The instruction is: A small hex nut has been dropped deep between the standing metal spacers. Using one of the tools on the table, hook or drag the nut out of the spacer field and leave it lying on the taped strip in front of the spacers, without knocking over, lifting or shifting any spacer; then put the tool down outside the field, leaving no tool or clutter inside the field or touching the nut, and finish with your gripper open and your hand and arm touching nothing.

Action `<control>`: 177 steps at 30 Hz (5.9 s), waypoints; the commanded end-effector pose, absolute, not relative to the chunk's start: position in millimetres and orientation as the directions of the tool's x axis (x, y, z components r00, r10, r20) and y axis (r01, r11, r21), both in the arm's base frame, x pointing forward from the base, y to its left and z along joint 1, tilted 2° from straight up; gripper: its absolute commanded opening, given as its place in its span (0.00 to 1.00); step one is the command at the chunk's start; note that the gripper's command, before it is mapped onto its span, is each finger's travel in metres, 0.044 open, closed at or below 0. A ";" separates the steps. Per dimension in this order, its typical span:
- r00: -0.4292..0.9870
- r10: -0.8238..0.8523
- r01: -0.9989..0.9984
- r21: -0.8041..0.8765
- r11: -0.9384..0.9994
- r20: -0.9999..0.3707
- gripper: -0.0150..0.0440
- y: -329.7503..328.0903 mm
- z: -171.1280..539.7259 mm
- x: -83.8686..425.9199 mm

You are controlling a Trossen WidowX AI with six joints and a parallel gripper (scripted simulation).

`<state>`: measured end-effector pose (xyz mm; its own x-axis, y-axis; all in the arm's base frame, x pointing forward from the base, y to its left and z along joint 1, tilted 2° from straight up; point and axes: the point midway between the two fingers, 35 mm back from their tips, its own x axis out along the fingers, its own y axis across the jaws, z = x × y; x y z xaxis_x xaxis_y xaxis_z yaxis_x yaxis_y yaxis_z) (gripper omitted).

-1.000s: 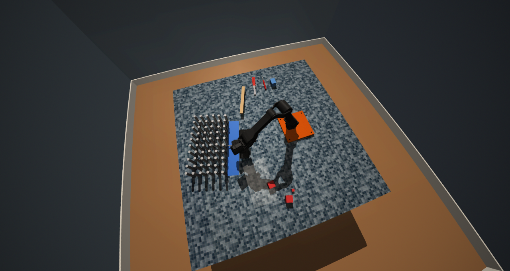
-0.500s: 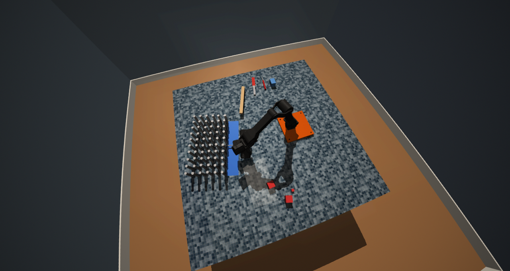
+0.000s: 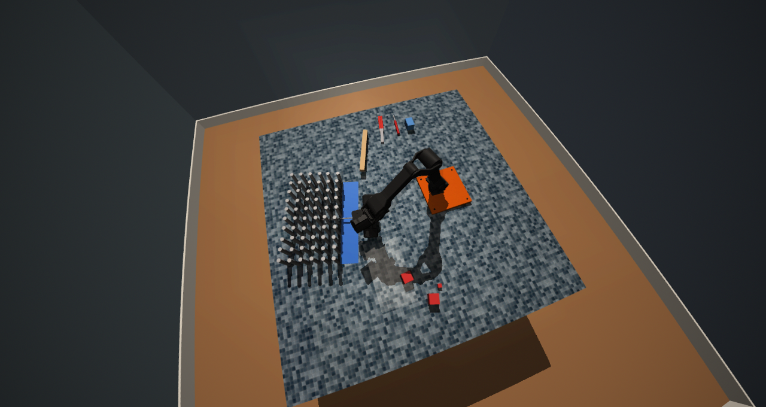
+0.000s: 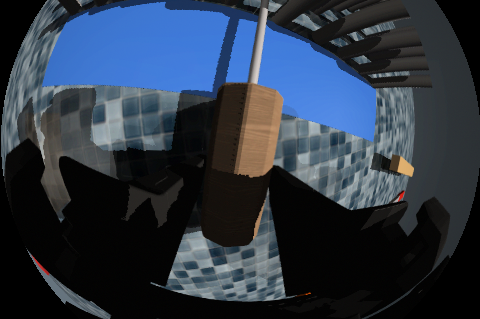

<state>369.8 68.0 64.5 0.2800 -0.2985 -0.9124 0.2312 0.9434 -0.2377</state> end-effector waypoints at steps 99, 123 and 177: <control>0.277 -0.298 0.236 -0.236 0.943 -0.913 0.25 83.6 58.8 300.5; 0.276 -0.298 0.235 -0.236 0.943 -0.914 0.25 87.9 56.9 281.9; 0.274 -0.295 0.232 -0.234 0.944 -0.916 0.25 98.3 78.7 243.3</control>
